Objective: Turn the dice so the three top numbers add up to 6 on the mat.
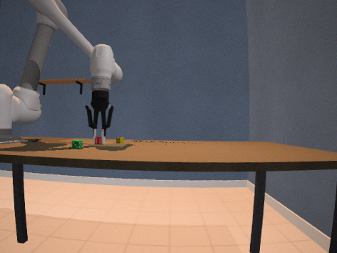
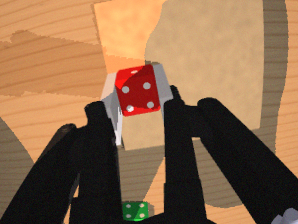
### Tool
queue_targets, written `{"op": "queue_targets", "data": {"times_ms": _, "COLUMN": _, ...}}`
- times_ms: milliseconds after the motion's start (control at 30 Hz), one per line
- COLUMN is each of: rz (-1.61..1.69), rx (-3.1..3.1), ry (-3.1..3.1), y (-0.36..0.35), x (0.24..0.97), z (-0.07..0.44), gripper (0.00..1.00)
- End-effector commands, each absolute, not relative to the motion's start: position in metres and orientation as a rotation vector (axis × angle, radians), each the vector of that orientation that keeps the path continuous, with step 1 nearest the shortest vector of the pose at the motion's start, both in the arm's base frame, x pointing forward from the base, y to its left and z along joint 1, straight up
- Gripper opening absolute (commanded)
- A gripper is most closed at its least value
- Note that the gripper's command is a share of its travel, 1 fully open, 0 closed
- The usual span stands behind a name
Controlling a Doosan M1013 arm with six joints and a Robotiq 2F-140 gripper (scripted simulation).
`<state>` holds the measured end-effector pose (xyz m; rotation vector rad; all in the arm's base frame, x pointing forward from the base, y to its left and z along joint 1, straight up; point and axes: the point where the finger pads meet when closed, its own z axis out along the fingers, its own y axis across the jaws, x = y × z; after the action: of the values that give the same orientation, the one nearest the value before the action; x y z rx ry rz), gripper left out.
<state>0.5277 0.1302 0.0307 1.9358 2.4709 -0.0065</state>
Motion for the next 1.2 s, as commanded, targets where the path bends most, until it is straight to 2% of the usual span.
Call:
{"op": "queue_targets", "data": {"times_ms": 0, "rz": -0.006, "rx": 1.936, "ry": 2.471, "y": 0.1302, "x": 0.5277, "z": 0.0307, "gripper": 0.16}}
{"op": "queue_targets", "data": {"times_ms": 367, "rz": -0.006, "rx": 1.936, "ry": 2.471, "y": 0.1302, "x": 0.5277, "z": 0.0307, "gripper": 0.16}}
{"op": "queue_targets", "data": {"times_ms": 867, "rz": -0.006, "rx": 1.936, "ry": 2.471, "y": 0.1302, "x": 0.5277, "z": 0.0307, "gripper": 0.28}}
{"op": "queue_targets", "data": {"times_ms": 1167, "rz": -0.006, "rx": 1.936, "ry": 2.471, "y": 0.1302, "x": 0.5277, "z": 0.0307, "gripper": 0.28}}
